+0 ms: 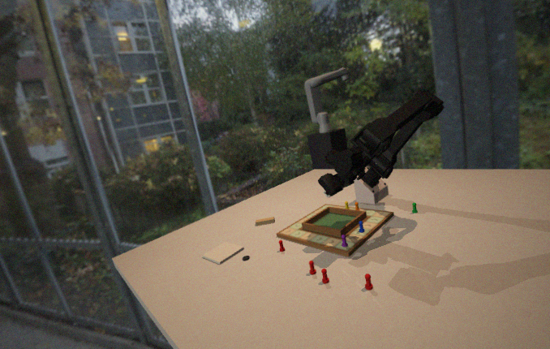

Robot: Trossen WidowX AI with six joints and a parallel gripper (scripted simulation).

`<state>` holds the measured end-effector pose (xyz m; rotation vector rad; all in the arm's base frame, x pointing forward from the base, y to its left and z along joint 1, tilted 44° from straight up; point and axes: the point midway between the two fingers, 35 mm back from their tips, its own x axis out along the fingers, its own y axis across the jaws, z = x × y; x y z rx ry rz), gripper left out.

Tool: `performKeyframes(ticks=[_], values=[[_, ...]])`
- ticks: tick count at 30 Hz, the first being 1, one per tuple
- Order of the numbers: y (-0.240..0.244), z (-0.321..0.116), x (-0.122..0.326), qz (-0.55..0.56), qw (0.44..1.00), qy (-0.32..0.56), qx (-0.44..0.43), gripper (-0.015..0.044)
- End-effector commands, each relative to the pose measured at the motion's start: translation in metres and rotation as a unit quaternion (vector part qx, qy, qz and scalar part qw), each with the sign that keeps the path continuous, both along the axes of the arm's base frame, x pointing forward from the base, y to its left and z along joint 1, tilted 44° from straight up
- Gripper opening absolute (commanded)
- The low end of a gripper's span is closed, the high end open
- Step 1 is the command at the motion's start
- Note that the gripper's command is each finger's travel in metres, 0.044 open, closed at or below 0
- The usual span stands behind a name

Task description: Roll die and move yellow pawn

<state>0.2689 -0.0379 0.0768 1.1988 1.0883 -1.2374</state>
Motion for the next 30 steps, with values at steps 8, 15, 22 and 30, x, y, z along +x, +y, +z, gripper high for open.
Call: performKeyframes(ticks=[8,15,22,30], values=[[-0.026,0.026,-0.002,-0.002,1.0,0.0,-0.003,0.0315],[-0.024,0.013,-0.005,0.015,0.997,0.026,0.072,0.044],[-0.015,-0.02,0.0,0.023,0.916,-0.012,0.4,0.044],[-0.017,-0.023,-0.01,0.043,0.929,-0.001,0.368,0.0387]])
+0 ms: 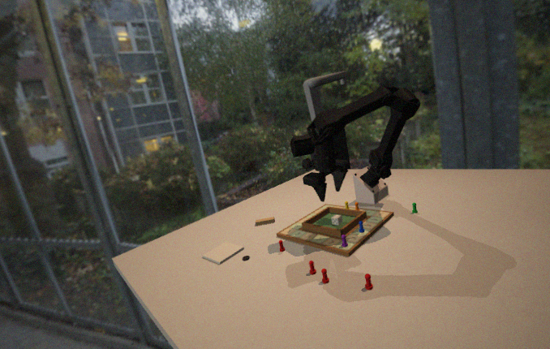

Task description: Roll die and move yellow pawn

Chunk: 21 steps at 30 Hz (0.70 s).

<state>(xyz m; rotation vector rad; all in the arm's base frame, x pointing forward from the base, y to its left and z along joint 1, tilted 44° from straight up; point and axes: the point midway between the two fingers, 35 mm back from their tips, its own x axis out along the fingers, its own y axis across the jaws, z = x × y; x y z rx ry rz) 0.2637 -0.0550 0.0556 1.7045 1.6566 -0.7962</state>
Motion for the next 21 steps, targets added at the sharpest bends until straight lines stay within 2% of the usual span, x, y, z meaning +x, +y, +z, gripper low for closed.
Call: performKeyframes(ticks=[1,7,14,21], values=[[-0.001,-0.004,-0.01,0.04,0.999,-0.032,-0.001,0.0361],[-0.001,-0.021,-0.054,0.214,0.959,-0.183,0.007,0.0204],[0.012,-0.037,-0.102,0.389,0.85,-0.353,0.01,0.02],[0.011,-0.04,-0.107,0.405,0.837,-0.369,0.009,0.02]])
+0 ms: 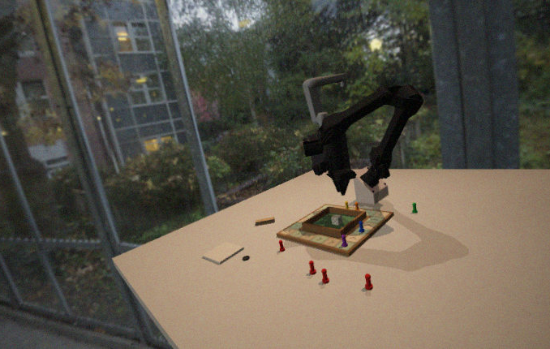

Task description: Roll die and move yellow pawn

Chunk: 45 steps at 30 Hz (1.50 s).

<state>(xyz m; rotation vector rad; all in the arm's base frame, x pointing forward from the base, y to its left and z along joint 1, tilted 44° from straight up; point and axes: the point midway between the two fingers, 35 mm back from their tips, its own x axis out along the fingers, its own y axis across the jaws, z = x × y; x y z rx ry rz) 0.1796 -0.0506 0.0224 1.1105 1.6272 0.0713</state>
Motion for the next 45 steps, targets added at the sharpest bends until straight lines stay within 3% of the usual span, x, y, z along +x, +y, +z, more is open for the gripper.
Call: performKeyframes(ticks=[1,45], values=[[0.007,-0.007,-0.023,0.088,0.992,-0.09,-0.004,0.02],[0.046,-0.047,-0.02,0.088,0.992,-0.091,-0.002,0.02]])
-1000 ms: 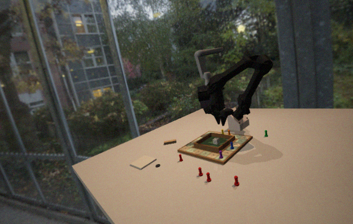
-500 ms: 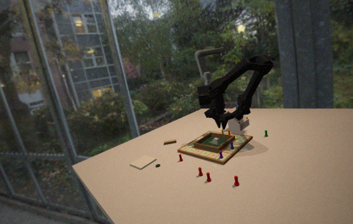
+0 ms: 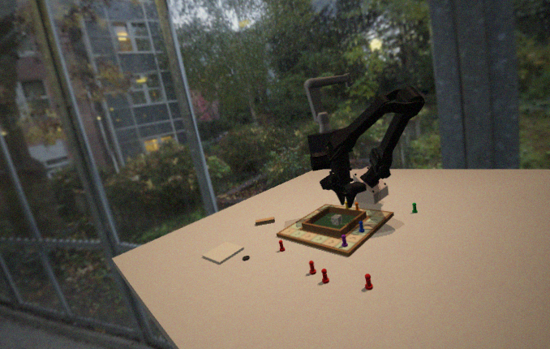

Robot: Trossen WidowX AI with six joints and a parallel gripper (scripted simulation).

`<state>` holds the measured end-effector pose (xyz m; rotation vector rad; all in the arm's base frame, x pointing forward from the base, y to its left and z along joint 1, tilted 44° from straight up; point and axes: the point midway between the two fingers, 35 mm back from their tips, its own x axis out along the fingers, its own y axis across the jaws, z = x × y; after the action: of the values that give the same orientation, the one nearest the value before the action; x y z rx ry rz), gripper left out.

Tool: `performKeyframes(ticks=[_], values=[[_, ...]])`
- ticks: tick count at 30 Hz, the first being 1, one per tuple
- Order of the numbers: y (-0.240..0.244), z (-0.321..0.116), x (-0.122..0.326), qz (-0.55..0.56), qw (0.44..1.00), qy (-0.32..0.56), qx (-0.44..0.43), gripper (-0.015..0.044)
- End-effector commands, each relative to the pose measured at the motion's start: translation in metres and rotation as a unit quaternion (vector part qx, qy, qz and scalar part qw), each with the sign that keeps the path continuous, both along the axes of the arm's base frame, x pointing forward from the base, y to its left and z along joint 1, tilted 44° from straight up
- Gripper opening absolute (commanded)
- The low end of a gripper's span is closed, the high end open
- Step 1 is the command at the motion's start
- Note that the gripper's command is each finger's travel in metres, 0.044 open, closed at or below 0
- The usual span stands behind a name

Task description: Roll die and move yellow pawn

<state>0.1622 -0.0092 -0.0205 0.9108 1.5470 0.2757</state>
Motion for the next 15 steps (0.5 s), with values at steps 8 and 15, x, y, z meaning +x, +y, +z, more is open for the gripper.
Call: performKeyframes(ticks=[8,15], values=[[0.0051,-0.004,-0.0022,-0.003,1.0,0.007,0.006,0.0036],[0.0051,-0.004,-0.0022,-0.003,1.0,0.007,0.006,0.0]])
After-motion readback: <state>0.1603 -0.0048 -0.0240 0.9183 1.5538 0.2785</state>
